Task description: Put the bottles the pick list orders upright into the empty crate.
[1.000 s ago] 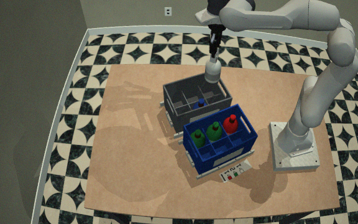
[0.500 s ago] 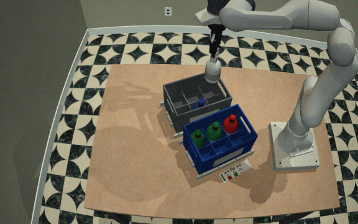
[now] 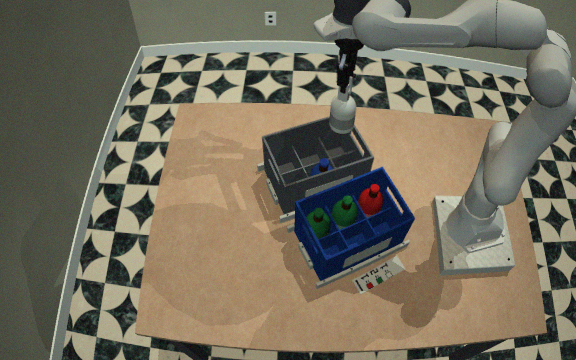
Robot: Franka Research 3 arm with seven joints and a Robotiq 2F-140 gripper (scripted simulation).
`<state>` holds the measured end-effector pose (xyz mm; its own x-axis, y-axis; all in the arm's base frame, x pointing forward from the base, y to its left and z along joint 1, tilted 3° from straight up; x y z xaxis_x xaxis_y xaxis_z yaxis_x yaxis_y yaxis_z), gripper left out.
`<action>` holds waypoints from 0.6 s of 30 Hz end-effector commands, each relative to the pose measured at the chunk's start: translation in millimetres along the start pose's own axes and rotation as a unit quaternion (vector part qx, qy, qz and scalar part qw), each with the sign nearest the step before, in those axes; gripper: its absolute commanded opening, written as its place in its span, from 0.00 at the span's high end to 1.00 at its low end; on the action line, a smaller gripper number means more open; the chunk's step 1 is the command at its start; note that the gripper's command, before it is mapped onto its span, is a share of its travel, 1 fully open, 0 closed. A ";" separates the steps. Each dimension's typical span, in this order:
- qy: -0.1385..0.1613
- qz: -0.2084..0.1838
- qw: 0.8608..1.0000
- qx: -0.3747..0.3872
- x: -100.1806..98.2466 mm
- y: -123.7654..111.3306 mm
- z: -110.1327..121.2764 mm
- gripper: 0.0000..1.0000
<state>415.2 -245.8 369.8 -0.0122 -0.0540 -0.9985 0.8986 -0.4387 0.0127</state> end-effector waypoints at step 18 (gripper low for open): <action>0.001 0.007 1.000 0.000 -6.2 -21.4 -20.4 1.00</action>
<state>405.0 -222.6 370.0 -0.0096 -0.0545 -0.9985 0.9035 -0.4284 0.0147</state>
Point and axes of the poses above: the point where the finger pads meet when closed, its own x axis out along the fingers, its own z axis across the jaws, y = z × x, the point moved 5 cm from there along -x, back along the fingers, and after that the axes turned 4 degrees about x, right-handed, at the moved point
